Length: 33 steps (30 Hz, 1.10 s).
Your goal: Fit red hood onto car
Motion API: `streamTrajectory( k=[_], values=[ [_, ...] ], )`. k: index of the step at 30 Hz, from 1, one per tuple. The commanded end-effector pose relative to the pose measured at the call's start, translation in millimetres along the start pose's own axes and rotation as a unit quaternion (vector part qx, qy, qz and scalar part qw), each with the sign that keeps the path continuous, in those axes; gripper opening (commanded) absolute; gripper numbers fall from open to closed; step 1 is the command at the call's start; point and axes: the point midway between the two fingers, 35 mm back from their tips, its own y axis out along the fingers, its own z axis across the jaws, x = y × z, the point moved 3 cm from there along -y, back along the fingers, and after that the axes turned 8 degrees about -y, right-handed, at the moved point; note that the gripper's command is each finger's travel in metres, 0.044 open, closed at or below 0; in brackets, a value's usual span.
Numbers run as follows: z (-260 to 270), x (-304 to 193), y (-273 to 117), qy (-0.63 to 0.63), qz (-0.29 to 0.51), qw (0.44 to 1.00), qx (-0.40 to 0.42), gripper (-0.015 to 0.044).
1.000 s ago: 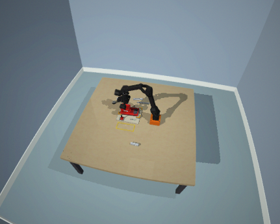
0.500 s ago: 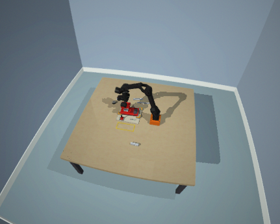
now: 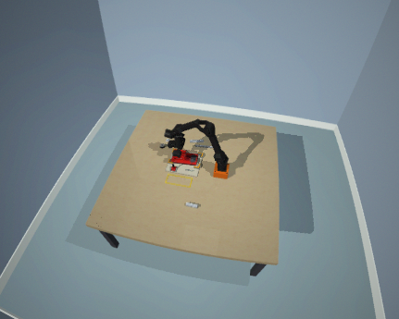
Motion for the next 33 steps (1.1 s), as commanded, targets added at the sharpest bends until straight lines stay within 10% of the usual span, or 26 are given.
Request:
streamTrajectory(
  k=[1, 33],
  values=[
    [-0.8, 0.6, 0.7, -0.002, -0.004, 1.000, -0.004, 0.0000],
    [0.1, 0.6, 2.9, -0.002, -0.004, 1.000, -0.004, 0.0000]
  ],
)
